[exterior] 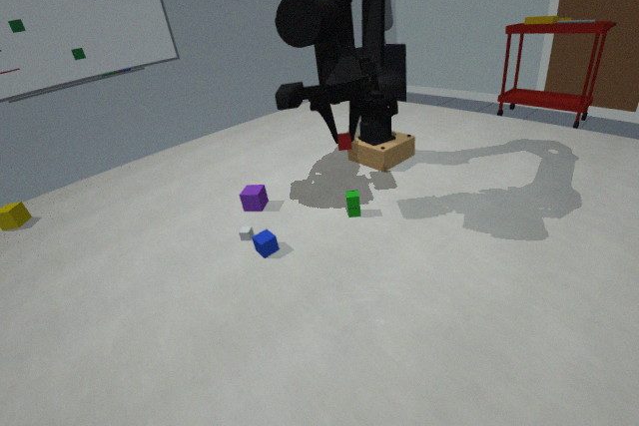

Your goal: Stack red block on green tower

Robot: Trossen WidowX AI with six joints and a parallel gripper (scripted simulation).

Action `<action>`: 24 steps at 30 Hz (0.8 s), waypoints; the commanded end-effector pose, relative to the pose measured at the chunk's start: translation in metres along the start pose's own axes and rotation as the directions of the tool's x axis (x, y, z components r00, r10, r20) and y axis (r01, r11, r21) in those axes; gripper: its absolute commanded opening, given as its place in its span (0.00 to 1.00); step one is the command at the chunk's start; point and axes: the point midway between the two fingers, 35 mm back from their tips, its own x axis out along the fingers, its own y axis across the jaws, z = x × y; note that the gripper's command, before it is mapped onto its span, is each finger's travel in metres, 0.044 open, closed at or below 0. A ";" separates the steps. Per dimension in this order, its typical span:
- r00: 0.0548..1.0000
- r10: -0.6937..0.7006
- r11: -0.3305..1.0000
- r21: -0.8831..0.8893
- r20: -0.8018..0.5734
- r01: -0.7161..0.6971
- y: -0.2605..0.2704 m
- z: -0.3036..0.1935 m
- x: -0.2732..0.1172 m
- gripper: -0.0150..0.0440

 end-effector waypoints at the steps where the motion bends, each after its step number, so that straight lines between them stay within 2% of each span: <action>1: 1.000 0.000 1.000 0.000 0.003 0.000 0.002 0.014 -0.001 0.25; 7: 1.000 0.001 1.000 0.000 0.004 -0.001 0.004 0.025 0.002 0.25; 18: 1.000 0.001 1.000 0.000 0.003 -0.001 0.003 0.020 0.044 0.25; 24: 1.000 0.001 1.000 0.000 0.003 -0.001 0.003 0.020 0.054 0.25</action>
